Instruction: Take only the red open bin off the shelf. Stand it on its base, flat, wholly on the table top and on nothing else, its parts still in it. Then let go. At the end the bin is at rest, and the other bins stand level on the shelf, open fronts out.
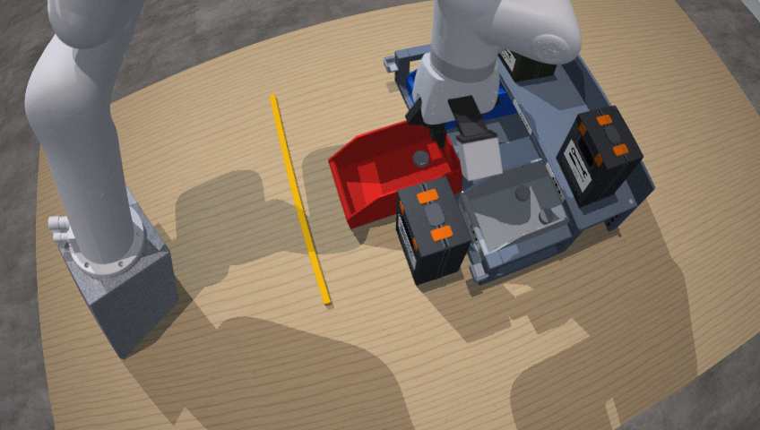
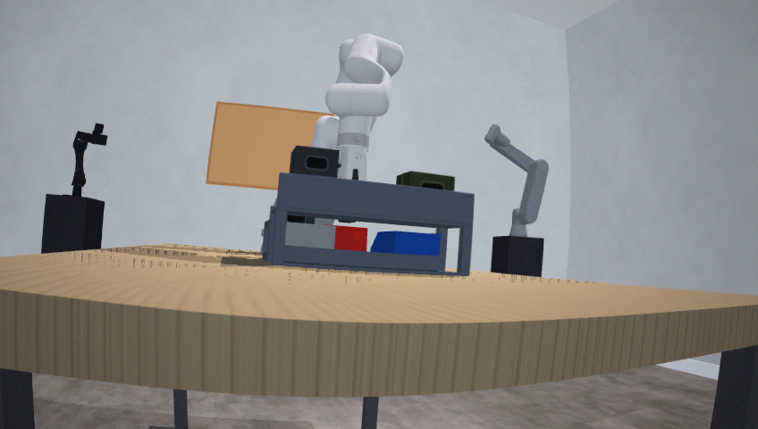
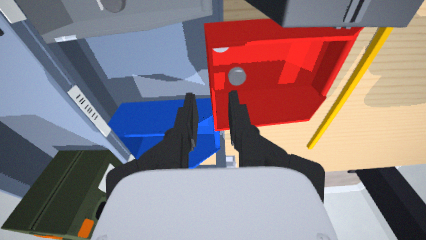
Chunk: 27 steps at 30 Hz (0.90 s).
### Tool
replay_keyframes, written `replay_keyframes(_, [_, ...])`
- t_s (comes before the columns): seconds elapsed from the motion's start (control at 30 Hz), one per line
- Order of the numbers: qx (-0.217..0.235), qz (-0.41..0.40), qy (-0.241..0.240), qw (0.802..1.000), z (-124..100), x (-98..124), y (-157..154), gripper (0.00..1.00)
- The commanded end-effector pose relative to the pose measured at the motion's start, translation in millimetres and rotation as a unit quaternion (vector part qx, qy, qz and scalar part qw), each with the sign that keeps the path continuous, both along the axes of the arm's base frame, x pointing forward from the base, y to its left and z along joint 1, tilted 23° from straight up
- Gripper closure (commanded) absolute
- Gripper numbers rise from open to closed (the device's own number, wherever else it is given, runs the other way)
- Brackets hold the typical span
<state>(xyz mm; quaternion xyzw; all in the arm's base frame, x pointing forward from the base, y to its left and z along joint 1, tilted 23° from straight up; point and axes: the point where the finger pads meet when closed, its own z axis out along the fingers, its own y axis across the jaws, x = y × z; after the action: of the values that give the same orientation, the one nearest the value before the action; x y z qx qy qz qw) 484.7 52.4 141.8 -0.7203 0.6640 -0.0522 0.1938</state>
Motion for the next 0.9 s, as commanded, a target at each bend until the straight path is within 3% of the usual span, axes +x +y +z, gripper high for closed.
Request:
replay_keyframes(0.0, [0.000, 0.000, -0.001, 1.000, 1, 1, 0, 0.67])
replay_keyframes(0.87, [0.000, 0.000, -0.001, 1.000, -17, 7, 4, 0.67])
